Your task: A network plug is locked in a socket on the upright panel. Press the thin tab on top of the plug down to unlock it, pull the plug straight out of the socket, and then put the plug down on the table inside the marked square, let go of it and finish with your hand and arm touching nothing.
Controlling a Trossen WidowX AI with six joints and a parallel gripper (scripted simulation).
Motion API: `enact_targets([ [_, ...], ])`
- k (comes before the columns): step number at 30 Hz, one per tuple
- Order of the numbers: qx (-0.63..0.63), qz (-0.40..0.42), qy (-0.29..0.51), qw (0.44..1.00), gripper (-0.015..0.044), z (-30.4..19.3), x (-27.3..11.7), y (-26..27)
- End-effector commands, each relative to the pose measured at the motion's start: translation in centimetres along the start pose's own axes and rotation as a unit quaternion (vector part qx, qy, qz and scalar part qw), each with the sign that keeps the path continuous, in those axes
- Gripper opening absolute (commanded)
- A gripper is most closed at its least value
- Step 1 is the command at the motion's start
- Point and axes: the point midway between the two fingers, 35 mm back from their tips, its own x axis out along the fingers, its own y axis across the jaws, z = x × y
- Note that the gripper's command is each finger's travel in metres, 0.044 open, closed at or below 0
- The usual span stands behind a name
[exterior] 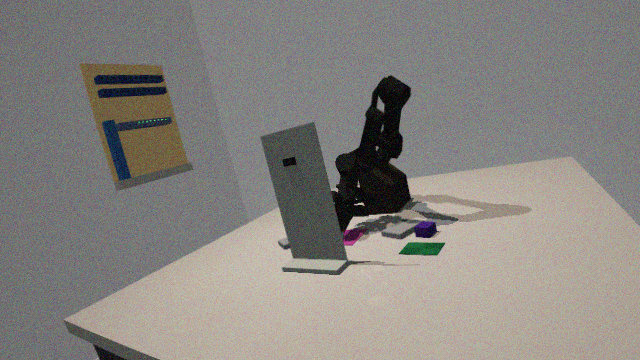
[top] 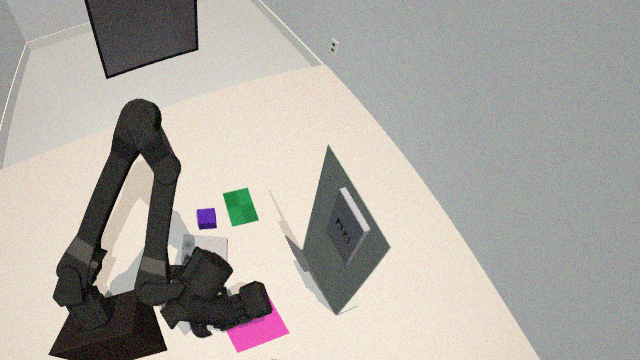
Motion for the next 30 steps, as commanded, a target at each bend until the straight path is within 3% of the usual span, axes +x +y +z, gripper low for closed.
enact_targets([
  [1,0.000,0.000,0.000,1.000,0.0000,0.0,0.0,0.0],
  [3,0.000,0.000,0.000,1.000,0.0000,0.0,0.0,0.0],
  [9,0.000,0.000,0.000,1.000,0.0156,0.0,0.0,0.0],
  [30,0.000,0.001,0.002,1.000,0.0156,-0.2,-1.6,-0.1],
])
